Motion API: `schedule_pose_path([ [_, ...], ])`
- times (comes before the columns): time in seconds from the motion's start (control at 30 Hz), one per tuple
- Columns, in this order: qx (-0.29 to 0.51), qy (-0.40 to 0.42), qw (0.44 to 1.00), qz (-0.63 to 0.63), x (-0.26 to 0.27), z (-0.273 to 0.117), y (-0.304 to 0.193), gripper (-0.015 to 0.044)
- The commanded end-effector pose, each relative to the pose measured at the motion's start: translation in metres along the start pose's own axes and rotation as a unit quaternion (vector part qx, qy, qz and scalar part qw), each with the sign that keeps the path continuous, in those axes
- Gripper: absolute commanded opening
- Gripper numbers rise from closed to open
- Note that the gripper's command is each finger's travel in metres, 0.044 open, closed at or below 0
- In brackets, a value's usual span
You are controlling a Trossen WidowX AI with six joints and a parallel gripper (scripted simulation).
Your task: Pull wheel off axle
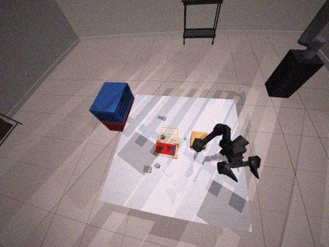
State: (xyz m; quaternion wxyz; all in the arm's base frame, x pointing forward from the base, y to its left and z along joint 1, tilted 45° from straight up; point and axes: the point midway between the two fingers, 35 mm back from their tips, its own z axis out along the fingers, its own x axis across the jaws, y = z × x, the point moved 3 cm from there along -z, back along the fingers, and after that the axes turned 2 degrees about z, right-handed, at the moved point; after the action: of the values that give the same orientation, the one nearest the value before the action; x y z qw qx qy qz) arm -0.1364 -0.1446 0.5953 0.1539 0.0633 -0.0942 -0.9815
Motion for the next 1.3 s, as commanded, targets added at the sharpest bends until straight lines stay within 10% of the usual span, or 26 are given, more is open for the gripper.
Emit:
schedule_pose_path([
  [0.0, 0.001, -0.001, 1.0, -0.001, -0.001, 0.0, -0.001, 0.0374],
  [0.1, 0.017, -0.017, 1.0, -0.018, -0.011, 0.007, -0.013, 0.03],
  [0.6, 0.189, -0.2, 0.95, -0.15, -0.157, 0.028, -0.119, 0.03],
  [1.27, 0.38, -0.452, 0.77, -0.242, -0.37, -0.062, -0.175, 0.03],
])
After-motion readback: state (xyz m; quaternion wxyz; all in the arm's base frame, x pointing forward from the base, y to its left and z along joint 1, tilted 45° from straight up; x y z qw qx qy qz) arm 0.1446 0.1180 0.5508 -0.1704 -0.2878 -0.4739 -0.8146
